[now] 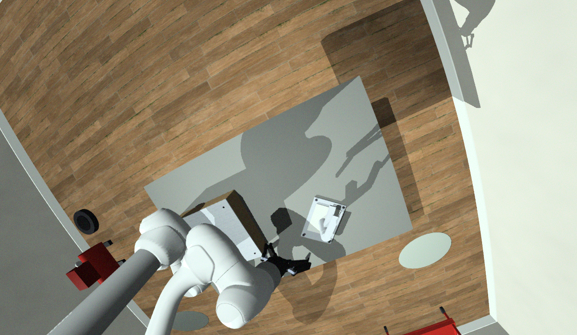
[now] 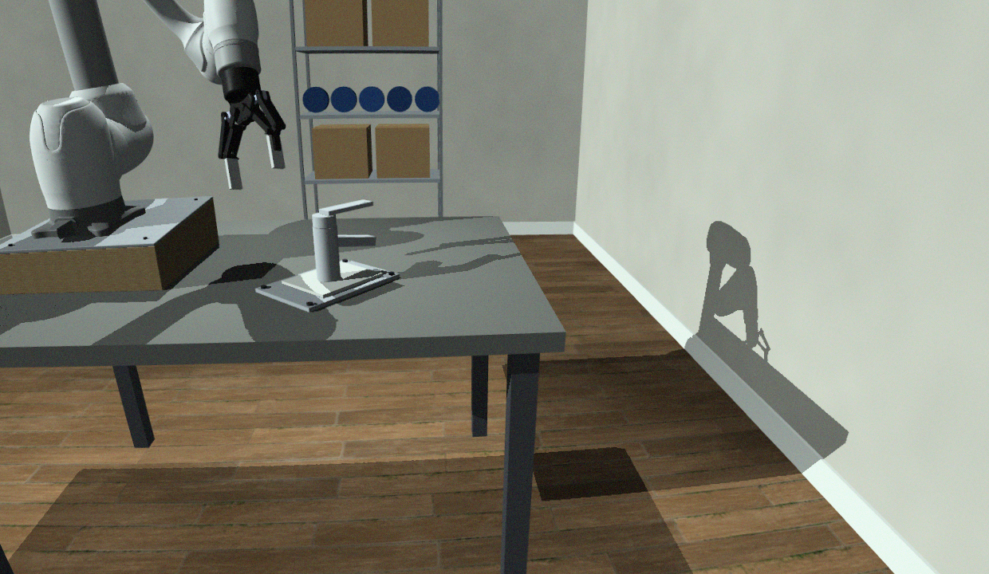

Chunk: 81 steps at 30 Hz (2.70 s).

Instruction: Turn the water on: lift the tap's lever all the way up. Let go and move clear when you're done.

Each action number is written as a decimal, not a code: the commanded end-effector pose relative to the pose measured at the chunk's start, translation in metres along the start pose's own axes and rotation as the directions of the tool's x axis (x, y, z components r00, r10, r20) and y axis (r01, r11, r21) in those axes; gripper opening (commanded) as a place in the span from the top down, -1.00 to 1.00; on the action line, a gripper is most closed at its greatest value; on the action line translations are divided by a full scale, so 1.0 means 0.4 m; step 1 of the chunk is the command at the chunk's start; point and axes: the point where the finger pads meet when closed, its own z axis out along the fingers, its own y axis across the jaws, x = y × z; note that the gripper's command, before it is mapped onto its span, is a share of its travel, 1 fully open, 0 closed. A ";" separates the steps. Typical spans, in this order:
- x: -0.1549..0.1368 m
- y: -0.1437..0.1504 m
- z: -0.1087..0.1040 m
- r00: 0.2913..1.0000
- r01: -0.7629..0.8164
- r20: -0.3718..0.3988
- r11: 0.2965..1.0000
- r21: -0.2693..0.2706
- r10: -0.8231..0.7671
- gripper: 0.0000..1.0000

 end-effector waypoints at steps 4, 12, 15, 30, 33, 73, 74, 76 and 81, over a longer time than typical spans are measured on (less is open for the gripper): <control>0.000 0.000 0.000 1.000 0.000 0.000 1.000 0.000 0.000 -1.00; 0.000 0.000 0.000 1.000 0.000 0.000 1.000 0.000 0.000 -1.00; 0.000 0.000 0.000 1.000 0.000 0.000 1.000 0.000 0.000 -1.00; -0.230 -0.276 -0.008 0.993 -0.068 0.077 0.959 -0.277 0.093 -1.00; -0.268 -0.322 -0.006 0.989 -0.069 0.102 0.946 -0.315 0.106 -1.00; -0.336 -0.404 -0.002 0.980 -0.063 0.153 0.924 -0.377 0.129 1.00; -0.336 -0.404 -0.002 0.980 -0.063 0.153 0.924 -0.377 0.129 1.00; -0.336 -0.404 -0.002 0.980 -0.063 0.153 0.924 -0.377 0.129 1.00; -0.336 -0.404 -0.002 0.980 -0.063 0.153 0.924 -0.377 0.129 1.00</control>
